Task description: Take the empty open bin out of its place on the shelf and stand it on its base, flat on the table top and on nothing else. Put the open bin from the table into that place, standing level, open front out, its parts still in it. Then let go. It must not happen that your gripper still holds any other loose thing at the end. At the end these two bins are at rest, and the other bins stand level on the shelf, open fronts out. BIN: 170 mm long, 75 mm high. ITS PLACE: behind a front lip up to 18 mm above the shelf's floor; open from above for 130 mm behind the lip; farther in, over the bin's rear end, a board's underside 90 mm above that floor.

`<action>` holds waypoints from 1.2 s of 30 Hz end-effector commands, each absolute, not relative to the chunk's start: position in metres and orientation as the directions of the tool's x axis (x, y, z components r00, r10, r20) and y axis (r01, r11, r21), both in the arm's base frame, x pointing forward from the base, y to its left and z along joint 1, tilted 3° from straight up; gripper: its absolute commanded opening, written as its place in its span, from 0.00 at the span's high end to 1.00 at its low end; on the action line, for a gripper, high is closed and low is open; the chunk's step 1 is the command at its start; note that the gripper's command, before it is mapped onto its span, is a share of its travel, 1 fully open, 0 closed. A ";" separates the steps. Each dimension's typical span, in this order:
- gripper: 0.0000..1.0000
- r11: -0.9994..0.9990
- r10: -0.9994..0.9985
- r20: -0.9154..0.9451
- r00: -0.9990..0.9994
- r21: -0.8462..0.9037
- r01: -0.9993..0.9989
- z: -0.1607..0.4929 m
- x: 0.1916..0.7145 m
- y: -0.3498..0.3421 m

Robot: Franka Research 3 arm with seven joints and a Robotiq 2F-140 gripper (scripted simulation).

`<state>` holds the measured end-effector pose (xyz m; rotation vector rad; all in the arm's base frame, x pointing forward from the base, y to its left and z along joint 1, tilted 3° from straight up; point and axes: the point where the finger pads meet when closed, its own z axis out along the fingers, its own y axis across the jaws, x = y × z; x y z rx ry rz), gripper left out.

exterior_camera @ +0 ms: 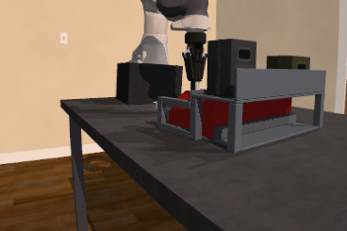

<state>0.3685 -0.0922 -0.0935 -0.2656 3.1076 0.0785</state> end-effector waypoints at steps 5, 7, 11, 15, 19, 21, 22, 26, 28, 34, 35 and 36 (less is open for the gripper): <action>1.00 0.985 -0.167 -0.025 -0.986 0.049 -0.168 -0.078 0.368 -0.093; 1.00 0.985 -0.167 -0.025 -0.986 0.049 -0.168 -0.078 0.368 -0.093; 1.00 0.985 -0.167 -0.025 -0.986 0.049 -0.168 -0.067 0.368 -0.094; 1.00 0.985 -0.167 -0.025 -0.986 0.049 -0.168 -0.054 0.368 -0.094; 1.00 0.985 -0.167 -0.025 -0.986 0.049 -0.168 -0.043 0.367 -0.095; 1.00 0.985 -0.167 -0.025 -0.986 0.049 -0.168 -0.037 0.367 -0.095; 1.00 0.985 -0.167 -0.025 -0.986 0.049 -0.168 -0.034 0.367 -0.095; 1.00 0.985 -0.167 -0.025 -0.986 0.049 -0.168 -0.030 0.367 -0.096; 1.00 0.985 -0.167 -0.025 -0.986 0.049 -0.168 -0.025 0.367 -0.096; 1.00 0.985 -0.167 -0.025 -0.986 0.049 -0.168 -0.016 0.367 -0.096; 1.00 0.985 -0.167 -0.025 -0.986 0.049 -0.168 -0.015 0.367 -0.096; 1.00 0.985 -0.167 -0.025 -0.986 0.049 -0.168 -0.014 0.367 -0.096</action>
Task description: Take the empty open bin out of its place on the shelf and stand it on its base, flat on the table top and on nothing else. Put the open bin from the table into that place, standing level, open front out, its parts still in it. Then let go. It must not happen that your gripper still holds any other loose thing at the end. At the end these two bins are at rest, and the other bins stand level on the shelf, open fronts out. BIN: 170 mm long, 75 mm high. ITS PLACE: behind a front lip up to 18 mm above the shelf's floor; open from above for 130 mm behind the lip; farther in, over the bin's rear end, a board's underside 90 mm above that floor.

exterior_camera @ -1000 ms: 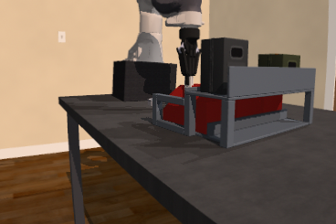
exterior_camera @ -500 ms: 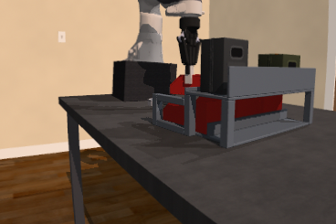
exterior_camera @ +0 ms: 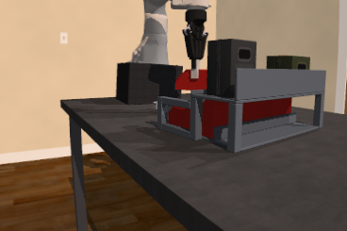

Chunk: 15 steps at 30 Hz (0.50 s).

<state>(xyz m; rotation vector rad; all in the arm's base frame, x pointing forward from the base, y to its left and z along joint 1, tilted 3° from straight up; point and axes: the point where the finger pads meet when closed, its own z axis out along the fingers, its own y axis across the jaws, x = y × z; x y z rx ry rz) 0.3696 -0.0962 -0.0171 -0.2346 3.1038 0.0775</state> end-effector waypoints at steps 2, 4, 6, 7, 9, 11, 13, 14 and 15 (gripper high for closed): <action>1.00 0.985 -0.167 -0.025 -0.986 0.049 -0.168 -0.013 0.367 -0.096; 1.00 0.985 -0.167 -0.025 -0.986 0.049 -0.168 -0.013 0.367 -0.096; 1.00 0.985 -0.167 -0.025 -0.986 0.049 -0.168 -0.012 0.367 -0.096; 1.00 0.985 -0.167 -0.025 -0.986 0.049 -0.168 -0.012 0.367 -0.096; 1.00 0.985 -0.167 -0.025 -0.986 0.049 -0.168 -0.012 0.367 -0.096; 1.00 0.985 -0.167 -0.025 -0.986 0.049 -0.168 -0.012 0.367 -0.096; 1.00 0.985 -0.167 -0.025 -0.986 0.049 -0.168 -0.012 0.367 -0.096; 1.00 0.985 -0.167 -0.025 -0.986 0.049 -0.168 -0.012 0.367 -0.096; 1.00 0.985 -0.167 -0.025 -0.986 0.049 -0.168 -0.012 0.367 -0.096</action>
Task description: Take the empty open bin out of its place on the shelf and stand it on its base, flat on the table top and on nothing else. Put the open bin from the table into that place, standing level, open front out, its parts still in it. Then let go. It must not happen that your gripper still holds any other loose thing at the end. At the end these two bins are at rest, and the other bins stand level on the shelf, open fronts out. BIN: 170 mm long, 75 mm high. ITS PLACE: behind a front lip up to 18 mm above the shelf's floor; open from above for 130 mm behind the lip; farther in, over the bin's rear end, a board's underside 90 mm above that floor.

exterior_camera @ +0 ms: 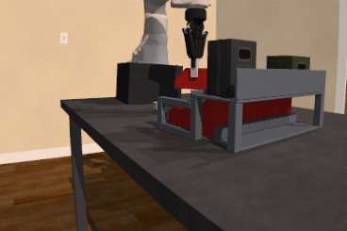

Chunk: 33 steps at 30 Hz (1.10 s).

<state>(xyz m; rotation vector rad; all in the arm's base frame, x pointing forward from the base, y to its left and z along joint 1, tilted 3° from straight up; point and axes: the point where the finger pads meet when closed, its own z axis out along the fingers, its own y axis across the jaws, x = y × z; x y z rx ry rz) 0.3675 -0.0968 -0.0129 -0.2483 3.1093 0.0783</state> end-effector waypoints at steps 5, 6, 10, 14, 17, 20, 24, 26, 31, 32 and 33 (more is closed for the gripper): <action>1.00 0.985 -0.167 -0.025 -0.986 0.049 -0.168 -0.012 0.367 -0.097; 1.00 0.985 -0.167 -0.025 -0.986 0.049 -0.168 -0.012 0.367 -0.097; 1.00 0.986 -0.160 -0.025 -0.987 0.049 -0.161 -0.012 0.367 -0.100; 1.00 0.991 -0.120 -0.023 -0.992 0.050 -0.121 -0.013 0.367 -0.120; 1.00 0.997 -0.064 -0.020 -0.998 0.051 -0.065 -0.014 0.367 -0.147; 1.00 0.999 -0.007 -0.017 -1.000 0.052 -0.007 -0.015 0.367 -0.175; 1.00 0.998 0.025 -0.015 -1.000 0.052 0.025 -0.016 0.367 -0.191; 1.00 0.997 0.050 -0.014 -0.999 0.053 0.050 -0.016 0.367 -0.203; 1.00 0.996 0.078 -0.012 -0.997 0.053 0.078 -0.017 0.367 -0.216; 1.00 0.996 0.079 -0.012 -0.997 0.053 0.078 -0.017 0.367 -0.217; 1.00 0.995 0.079 -0.012 -0.997 0.053 0.079 -0.017 0.367 -0.217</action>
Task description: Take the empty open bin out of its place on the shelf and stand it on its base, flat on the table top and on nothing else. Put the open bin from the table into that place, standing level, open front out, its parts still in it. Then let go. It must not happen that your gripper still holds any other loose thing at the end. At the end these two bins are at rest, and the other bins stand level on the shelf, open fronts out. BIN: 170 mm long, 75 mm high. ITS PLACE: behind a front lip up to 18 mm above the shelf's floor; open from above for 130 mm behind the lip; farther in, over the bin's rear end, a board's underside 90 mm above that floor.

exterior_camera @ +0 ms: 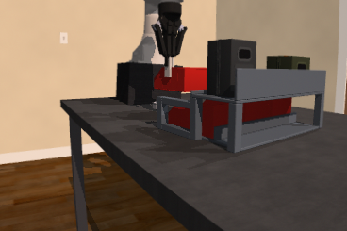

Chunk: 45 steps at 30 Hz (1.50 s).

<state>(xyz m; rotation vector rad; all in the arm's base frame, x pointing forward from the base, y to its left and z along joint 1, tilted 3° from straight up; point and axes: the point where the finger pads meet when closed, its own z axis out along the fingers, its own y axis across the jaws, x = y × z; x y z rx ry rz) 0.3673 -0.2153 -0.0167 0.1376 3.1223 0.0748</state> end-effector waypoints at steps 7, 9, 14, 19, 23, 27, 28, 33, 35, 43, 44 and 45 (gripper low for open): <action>1.00 0.995 0.079 -0.012 -0.997 0.053 0.079 -0.017 0.367 -0.217; 1.00 0.995 0.079 -0.012 -0.997 0.053 0.079 -0.017 0.367 -0.217; 1.00 0.995 0.079 -0.012 -0.997 0.053 0.079 -0.017 0.367 -0.217; 1.00 0.995 0.079 -0.012 -0.997 0.053 0.079 -0.019 0.367 -0.217; 1.00 0.995 0.079 -0.012 -0.997 0.053 0.079 -0.024 0.368 -0.217; 1.00 0.995 0.079 -0.012 -0.997 0.053 0.079 -0.027 0.368 -0.216; 1.00 0.995 0.079 -0.012 -0.997 0.053 0.079 -0.029 0.368 -0.216; 1.00 0.995 0.079 -0.012 -0.997 0.053 0.079 -0.042 0.368 -0.216; 1.00 0.995 0.079 -0.012 -0.997 0.053 0.079 -0.047 0.368 -0.216; 1.00 0.995 0.079 -0.012 -0.997 0.053 0.079 -0.065 0.369 -0.215; 1.00 0.995 0.079 -0.012 -0.997 0.053 0.079 -0.068 0.369 -0.215; 1.00 0.995 0.079 -0.012 -0.997 0.053 0.079 -0.071 0.369 -0.215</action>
